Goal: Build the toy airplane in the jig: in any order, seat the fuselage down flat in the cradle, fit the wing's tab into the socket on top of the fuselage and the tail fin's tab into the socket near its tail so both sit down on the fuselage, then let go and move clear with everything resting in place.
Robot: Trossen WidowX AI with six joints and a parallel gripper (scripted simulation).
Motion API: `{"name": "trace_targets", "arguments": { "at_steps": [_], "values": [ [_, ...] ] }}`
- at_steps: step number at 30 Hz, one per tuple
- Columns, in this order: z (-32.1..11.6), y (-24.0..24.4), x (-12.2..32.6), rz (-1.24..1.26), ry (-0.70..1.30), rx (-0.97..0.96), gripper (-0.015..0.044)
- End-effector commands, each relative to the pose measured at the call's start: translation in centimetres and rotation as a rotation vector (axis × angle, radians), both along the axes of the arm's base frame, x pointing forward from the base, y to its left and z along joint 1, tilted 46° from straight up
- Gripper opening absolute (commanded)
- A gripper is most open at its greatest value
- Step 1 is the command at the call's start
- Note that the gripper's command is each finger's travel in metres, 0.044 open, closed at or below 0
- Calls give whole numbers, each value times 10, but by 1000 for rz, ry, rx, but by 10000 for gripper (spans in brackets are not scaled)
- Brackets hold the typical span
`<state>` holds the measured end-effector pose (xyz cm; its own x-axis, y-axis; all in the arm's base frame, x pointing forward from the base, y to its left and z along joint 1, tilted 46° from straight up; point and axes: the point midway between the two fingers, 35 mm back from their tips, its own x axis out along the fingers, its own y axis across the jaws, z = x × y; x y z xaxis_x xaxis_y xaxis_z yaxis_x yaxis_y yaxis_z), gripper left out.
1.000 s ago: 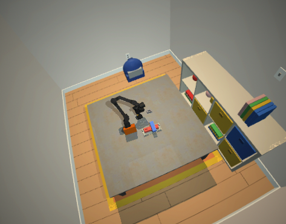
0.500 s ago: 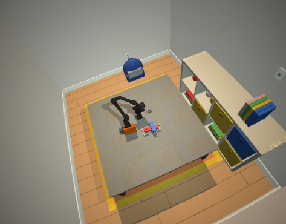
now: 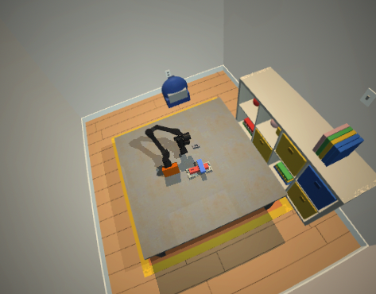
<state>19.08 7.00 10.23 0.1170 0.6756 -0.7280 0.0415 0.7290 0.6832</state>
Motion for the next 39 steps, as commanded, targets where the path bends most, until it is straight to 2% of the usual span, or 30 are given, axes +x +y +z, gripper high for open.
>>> {"name": "trace_targets", "arguments": {
  "at_steps": [1, 28, 39],
  "values": [
    [10, -11, 2, -18, -3, -10, 0],
    [68, -64, -18, -113, 29, -5, 0],
    [54, -79, -7, -101, 29, -8, 0]
  ]
}}
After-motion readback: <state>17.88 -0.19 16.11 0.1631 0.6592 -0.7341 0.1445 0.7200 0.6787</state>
